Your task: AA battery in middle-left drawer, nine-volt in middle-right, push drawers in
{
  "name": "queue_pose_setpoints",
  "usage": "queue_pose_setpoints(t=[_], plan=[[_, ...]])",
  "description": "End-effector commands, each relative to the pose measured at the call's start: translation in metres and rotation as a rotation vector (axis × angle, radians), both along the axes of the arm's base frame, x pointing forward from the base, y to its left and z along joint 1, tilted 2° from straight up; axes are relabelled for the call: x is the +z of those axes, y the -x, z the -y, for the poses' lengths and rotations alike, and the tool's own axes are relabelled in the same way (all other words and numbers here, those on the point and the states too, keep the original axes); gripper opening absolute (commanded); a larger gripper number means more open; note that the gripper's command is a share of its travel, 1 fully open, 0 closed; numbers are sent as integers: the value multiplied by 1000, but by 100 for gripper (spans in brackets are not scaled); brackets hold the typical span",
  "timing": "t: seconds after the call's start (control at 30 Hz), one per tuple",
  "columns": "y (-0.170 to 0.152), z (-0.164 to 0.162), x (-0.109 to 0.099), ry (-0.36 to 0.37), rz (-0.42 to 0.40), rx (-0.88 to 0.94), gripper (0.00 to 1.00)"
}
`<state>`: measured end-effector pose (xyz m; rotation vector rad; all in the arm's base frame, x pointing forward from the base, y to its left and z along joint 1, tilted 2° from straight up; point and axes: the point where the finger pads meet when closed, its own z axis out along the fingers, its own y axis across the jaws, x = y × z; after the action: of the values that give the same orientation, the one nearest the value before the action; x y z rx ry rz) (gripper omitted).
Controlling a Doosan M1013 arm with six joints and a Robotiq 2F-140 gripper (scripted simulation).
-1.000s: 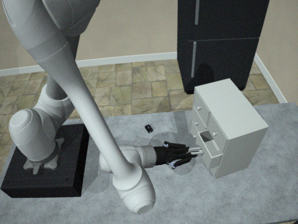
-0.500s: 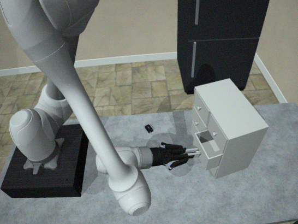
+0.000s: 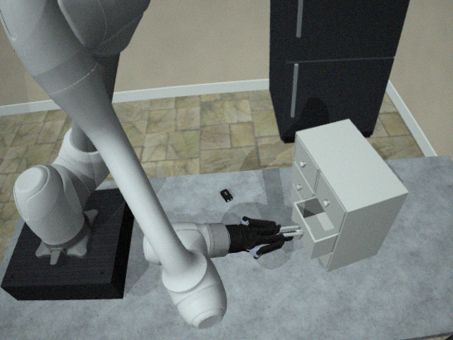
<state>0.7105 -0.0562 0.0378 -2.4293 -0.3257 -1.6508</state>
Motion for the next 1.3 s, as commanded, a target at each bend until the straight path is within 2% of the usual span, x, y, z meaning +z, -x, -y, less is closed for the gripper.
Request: queue_pose_setpoints(t=[0.0,0.6,0.9,1.27], plan=[[0,0,0,0,0,0,8],[0,0,0,0,0,0,8],[0,0,0,0,0,0,20],[4,1,0,0,0,0,20]])
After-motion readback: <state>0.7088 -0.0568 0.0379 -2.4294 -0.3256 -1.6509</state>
